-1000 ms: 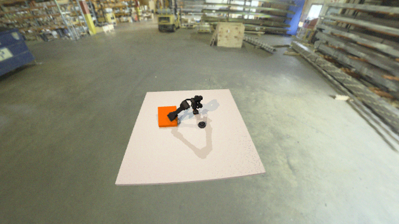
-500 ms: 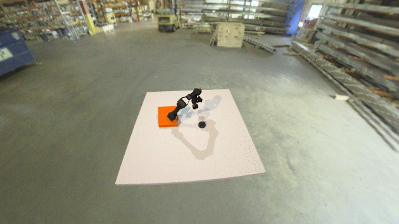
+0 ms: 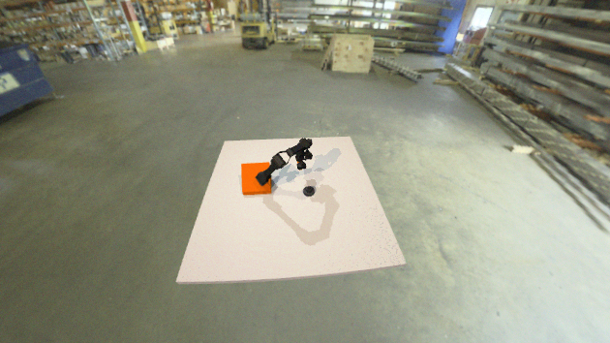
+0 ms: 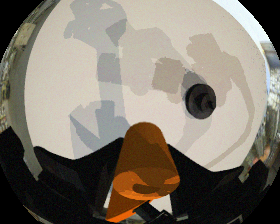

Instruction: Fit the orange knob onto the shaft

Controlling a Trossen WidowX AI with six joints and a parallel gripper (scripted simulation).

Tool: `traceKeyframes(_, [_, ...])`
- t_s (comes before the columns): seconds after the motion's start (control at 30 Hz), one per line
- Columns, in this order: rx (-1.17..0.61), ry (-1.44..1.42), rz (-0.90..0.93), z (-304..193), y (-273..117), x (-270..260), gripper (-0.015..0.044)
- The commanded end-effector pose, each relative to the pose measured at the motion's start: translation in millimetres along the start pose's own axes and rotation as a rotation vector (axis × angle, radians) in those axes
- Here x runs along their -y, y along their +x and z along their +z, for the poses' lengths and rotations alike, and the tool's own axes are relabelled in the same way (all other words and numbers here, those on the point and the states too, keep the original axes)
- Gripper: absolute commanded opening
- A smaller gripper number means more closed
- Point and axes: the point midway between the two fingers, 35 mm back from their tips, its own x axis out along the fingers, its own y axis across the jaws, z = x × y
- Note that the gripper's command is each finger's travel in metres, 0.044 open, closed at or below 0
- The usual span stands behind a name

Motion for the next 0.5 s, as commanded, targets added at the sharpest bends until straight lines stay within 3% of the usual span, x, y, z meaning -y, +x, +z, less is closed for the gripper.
traceKeyframes(0.0, [0.013, -0.003, 0.007, 7.9, 0.3, 10.6, 0.0])
traceKeyframes(0.47, [0.016, -0.003, 0.01, 26.6, 12.0, 47.2, 0.0])
